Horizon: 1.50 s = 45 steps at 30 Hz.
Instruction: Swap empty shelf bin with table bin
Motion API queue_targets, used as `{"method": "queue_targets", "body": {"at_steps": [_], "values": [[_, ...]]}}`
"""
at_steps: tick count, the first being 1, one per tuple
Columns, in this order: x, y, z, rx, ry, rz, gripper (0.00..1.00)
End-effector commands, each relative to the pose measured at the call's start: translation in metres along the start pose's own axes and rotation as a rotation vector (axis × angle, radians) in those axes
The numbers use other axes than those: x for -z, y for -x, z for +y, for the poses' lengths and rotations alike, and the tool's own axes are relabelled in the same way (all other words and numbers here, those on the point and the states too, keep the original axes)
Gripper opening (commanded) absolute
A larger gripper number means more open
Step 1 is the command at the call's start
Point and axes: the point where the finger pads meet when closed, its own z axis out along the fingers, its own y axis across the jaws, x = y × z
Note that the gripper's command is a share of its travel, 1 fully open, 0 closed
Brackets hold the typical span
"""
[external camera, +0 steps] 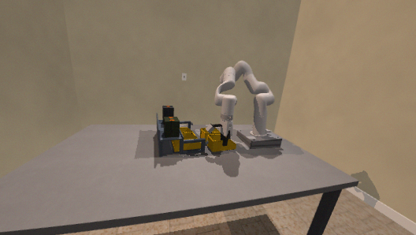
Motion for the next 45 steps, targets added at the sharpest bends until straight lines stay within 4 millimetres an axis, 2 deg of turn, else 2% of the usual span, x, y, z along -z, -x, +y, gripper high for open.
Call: {"method": "queue_targets", "body": {"at_steps": [1,29,45], "values": [[0.002,-0.001,0.000,0.000,0.000,0.003,0.26],[0.024,-0.001,0.000,0.000,0.000,0.003,0.26],[0.049,-0.001,0.000,0.000,0.000,0.003,0.26]]}}
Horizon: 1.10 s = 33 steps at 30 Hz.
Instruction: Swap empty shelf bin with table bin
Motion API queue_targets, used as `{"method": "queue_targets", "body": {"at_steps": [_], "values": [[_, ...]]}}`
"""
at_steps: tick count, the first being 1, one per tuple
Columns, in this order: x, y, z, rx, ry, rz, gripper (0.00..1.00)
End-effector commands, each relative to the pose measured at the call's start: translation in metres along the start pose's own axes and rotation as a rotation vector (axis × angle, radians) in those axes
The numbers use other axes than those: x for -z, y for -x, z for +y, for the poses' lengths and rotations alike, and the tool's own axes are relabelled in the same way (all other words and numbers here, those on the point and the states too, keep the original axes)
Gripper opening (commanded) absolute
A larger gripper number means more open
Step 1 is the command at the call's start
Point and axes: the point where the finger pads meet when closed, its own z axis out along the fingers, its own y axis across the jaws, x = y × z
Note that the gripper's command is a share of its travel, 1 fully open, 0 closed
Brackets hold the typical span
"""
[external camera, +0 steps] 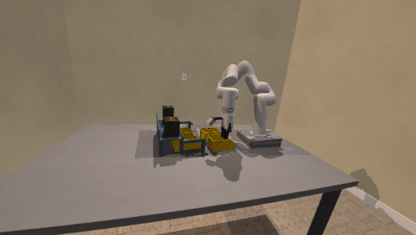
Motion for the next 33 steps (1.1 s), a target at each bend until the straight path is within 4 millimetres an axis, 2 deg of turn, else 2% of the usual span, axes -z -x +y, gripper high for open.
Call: {"method": "queue_targets", "body": {"at_steps": [1,16,33], "values": [[0.004,-0.001,0.000,0.000,-0.001,0.003,0.26],[0.031,-0.001,0.000,0.000,-0.001,0.003,0.26],[0.050,-0.001,0.000,0.000,-0.001,0.003,0.26]]}}
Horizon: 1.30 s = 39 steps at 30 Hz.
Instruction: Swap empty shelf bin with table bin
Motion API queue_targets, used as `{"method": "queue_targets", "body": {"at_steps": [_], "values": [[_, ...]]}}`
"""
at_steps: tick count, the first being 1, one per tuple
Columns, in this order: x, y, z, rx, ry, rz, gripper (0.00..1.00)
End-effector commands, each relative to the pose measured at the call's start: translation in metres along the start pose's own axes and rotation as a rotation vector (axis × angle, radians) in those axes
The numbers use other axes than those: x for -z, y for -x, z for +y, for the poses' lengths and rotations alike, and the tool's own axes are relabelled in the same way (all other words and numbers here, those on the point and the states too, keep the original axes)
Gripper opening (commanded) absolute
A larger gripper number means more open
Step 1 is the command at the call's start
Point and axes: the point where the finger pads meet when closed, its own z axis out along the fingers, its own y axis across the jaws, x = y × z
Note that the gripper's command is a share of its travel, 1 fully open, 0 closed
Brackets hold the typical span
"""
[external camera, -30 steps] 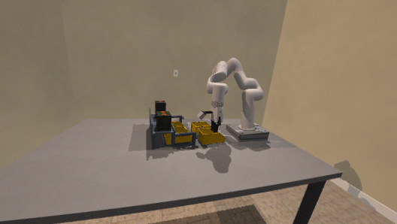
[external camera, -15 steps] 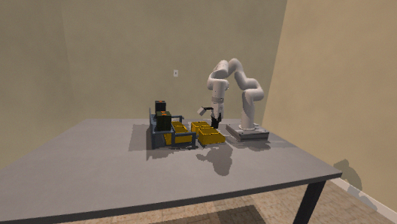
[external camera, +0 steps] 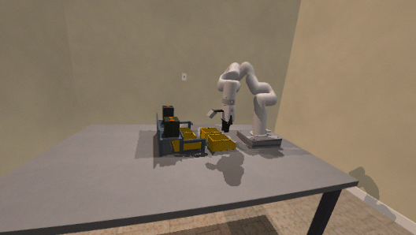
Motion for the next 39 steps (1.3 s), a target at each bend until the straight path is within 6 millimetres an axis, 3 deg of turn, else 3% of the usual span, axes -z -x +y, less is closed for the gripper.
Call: {"method": "queue_targets", "body": {"at_steps": [1,23,24,39], "values": [[0.0034,-0.0009,-0.0003,0.000,-0.001,0.003,0.26],[0.0092,-0.0009,-0.0003,0.000,-0.001,0.003,0.26],[0.0092,-0.0009,-0.0003,0.000,-0.001,0.003,0.00],[0.0092,-0.0009,-0.0003,0.000,-0.001,0.003,0.00]]}}
